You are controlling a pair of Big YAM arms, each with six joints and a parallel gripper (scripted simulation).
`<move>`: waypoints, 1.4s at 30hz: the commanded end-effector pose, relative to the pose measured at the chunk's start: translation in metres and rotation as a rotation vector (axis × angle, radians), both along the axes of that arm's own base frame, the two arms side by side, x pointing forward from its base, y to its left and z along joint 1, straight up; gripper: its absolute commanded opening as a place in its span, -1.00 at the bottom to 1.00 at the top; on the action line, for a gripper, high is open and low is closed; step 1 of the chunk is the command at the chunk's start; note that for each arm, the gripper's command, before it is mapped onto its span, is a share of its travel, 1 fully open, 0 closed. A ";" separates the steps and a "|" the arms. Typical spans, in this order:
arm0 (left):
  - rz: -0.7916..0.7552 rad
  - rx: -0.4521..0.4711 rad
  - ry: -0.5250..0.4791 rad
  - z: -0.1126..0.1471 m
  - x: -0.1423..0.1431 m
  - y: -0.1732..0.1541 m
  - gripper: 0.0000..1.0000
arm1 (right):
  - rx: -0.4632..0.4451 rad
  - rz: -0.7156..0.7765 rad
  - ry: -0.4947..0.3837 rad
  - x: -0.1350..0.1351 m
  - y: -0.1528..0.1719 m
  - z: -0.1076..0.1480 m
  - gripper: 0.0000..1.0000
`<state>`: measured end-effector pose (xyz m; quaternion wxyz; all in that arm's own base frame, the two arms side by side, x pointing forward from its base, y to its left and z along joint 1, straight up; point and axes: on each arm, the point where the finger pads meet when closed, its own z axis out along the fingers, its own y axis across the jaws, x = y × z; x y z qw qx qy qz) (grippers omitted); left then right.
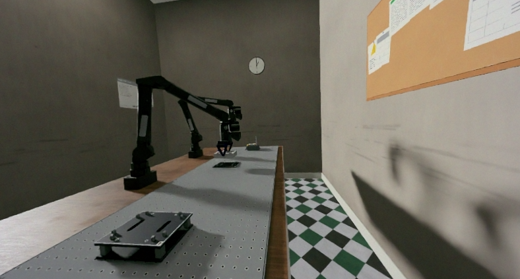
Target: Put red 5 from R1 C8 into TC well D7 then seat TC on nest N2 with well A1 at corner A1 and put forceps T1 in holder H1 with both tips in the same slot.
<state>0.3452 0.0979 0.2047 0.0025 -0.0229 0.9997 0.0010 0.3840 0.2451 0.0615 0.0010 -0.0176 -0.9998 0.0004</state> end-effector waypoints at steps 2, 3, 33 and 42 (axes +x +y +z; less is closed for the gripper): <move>0.005 0.008 -0.030 0.011 0.009 0.002 -0.51 | 0.018 0.003 -0.032 0.008 -0.009 0.011 -1.00; 0.005 0.008 -0.030 0.011 0.009 0.002 -0.51 | 0.015 0.003 -0.027 0.008 -0.011 0.008 -1.00; 0.005 0.008 -0.030 0.011 0.009 0.002 -0.51 | 0.013 0.003 -0.028 0.008 -0.055 0.010 -1.00; 0.005 0.008 -0.030 0.011 0.009 0.002 -0.51 | 0.015 0.003 -0.036 0.011 -0.069 0.011 -1.00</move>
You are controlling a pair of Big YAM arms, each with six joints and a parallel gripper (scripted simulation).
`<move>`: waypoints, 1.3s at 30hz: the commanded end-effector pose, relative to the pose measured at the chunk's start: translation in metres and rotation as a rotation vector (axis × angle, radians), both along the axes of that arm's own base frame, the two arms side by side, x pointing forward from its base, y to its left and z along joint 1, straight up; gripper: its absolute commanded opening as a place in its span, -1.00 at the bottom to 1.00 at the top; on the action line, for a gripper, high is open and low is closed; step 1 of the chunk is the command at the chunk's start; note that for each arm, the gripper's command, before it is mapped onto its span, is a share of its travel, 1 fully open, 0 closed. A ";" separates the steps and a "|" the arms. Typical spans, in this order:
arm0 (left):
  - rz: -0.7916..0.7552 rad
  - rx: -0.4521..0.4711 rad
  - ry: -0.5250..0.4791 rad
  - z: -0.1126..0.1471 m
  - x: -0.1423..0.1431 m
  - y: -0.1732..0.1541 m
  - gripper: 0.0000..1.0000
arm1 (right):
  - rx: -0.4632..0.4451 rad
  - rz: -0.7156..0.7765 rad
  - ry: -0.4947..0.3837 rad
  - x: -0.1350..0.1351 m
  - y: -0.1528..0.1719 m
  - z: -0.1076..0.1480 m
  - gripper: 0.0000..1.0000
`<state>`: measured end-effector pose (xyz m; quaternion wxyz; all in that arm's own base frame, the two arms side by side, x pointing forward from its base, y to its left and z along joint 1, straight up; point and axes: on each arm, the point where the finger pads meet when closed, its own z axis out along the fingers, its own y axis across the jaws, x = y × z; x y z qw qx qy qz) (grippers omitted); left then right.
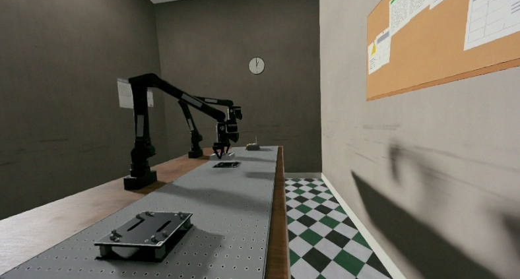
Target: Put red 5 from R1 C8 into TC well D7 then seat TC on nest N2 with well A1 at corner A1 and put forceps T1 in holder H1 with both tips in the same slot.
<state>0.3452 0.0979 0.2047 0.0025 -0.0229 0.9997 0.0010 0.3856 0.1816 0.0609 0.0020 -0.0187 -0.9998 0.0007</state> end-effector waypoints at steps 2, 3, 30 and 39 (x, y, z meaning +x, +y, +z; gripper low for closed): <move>0.005 0.008 -0.030 0.011 0.009 0.002 -0.51 | 0.017 0.006 -0.041 0.010 -0.007 0.012 -1.00; 0.005 0.008 -0.030 0.011 0.009 0.002 -0.51 | 0.017 0.006 -0.041 0.010 -0.007 0.012 -1.00; 0.005 0.008 -0.030 0.011 0.009 0.002 -0.51 | 0.012 0.006 -0.037 0.010 -0.050 0.011 -1.00; 0.005 0.008 -0.030 0.011 0.009 0.002 -0.51 | 0.007 0.006 -0.025 0.015 -0.060 0.005 -1.00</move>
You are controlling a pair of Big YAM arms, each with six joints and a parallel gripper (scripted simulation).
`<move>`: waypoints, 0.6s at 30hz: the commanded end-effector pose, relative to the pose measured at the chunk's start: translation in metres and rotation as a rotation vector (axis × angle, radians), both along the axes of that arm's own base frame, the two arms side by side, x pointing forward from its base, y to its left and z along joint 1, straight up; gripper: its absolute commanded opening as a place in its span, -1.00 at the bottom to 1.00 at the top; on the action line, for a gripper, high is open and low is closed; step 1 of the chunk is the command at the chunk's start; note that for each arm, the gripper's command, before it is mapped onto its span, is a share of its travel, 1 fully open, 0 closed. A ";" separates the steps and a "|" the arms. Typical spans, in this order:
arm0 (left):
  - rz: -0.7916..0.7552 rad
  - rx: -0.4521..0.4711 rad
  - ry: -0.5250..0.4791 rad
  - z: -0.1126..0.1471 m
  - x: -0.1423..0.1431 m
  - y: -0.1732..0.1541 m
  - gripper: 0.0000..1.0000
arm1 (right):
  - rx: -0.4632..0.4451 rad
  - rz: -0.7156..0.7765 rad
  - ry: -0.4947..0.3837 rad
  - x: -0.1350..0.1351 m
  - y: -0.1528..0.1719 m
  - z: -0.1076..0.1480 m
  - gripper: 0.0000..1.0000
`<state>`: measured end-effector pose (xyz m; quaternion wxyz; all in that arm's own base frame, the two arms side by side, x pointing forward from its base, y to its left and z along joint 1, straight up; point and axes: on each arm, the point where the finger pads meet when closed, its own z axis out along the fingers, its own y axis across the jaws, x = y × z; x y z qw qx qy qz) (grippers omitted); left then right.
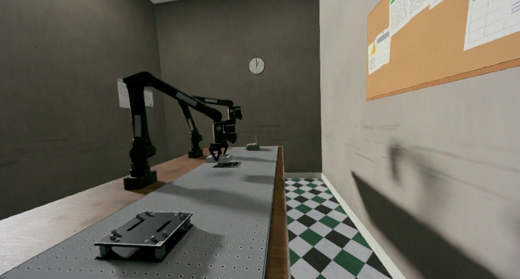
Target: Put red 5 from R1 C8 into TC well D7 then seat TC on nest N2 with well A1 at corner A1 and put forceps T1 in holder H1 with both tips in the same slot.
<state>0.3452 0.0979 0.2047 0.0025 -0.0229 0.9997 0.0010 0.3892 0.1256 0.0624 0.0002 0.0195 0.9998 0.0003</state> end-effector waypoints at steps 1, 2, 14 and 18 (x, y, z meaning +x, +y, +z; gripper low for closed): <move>0.005 0.008 -0.030 0.011 0.009 0.002 -0.51 | 0.004 0.007 -0.015 0.007 -0.007 0.003 -1.00; 0.005 0.008 -0.030 0.011 0.009 0.002 -0.51 | 0.003 0.007 -0.014 0.004 -0.009 0.003 -1.00; 0.005 0.008 -0.030 0.011 0.009 0.002 -0.51 | 0.004 0.007 -0.019 0.005 -0.028 0.005 -1.00; 0.005 0.008 -0.030 0.011 0.009 0.002 -0.51 | 0.011 0.007 -0.050 0.015 -0.030 0.015 -1.00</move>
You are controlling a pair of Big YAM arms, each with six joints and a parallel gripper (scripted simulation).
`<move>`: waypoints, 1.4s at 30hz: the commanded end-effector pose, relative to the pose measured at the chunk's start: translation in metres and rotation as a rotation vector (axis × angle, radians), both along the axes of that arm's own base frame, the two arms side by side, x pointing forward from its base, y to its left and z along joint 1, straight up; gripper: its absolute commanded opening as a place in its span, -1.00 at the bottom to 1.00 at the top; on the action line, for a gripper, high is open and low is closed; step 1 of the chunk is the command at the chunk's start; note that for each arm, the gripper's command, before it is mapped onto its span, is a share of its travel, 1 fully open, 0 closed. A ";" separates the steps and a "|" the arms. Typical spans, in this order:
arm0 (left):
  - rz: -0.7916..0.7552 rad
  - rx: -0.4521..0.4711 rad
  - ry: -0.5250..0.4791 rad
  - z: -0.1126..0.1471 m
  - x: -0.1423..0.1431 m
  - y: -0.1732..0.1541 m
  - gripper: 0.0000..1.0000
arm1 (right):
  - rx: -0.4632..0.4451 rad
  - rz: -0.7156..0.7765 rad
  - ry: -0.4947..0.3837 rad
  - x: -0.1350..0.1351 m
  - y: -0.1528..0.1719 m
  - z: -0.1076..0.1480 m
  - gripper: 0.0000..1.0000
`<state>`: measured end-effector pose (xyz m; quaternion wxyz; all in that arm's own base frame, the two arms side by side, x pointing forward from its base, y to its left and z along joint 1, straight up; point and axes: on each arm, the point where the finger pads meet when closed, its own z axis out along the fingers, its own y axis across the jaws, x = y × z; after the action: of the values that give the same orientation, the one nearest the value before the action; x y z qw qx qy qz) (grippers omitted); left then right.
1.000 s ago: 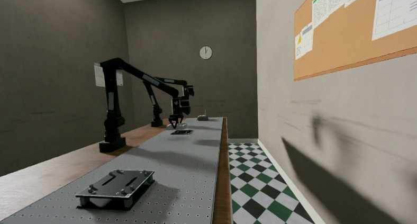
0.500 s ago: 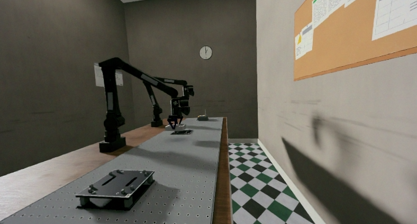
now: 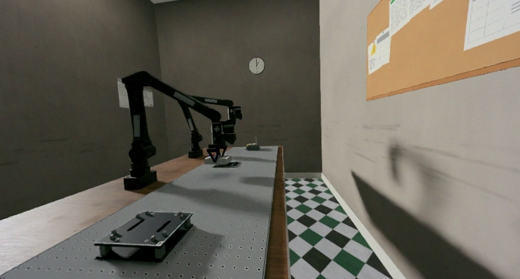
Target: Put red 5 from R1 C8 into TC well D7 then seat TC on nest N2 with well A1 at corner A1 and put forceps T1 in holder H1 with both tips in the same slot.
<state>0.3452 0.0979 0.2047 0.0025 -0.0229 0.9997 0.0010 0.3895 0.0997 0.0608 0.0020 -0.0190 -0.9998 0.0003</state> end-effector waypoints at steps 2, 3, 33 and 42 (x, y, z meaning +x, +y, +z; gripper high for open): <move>0.005 0.008 -0.030 0.011 0.009 0.002 -0.51 | 0.007 0.006 -0.033 0.007 -0.010 0.010 -1.00; 0.005 0.008 -0.030 0.011 0.009 0.002 -0.51 | 0.005 0.006 -0.025 0.005 -0.012 0.006 -1.00; 0.005 0.008 -0.030 0.011 0.009 0.002 -0.51 | 0.005 0.006 -0.052 0.016 -0.054 0.015 -1.00; 0.005 0.008 -0.030 0.011 0.009 0.002 -0.51 | 0.002 0.006 -0.033 0.008 -0.070 0.009 -1.00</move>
<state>0.3452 0.0979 0.2047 0.0025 -0.0229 0.9997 0.0010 0.3928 0.0379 0.0616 0.0009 -0.0189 -0.9998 -0.0001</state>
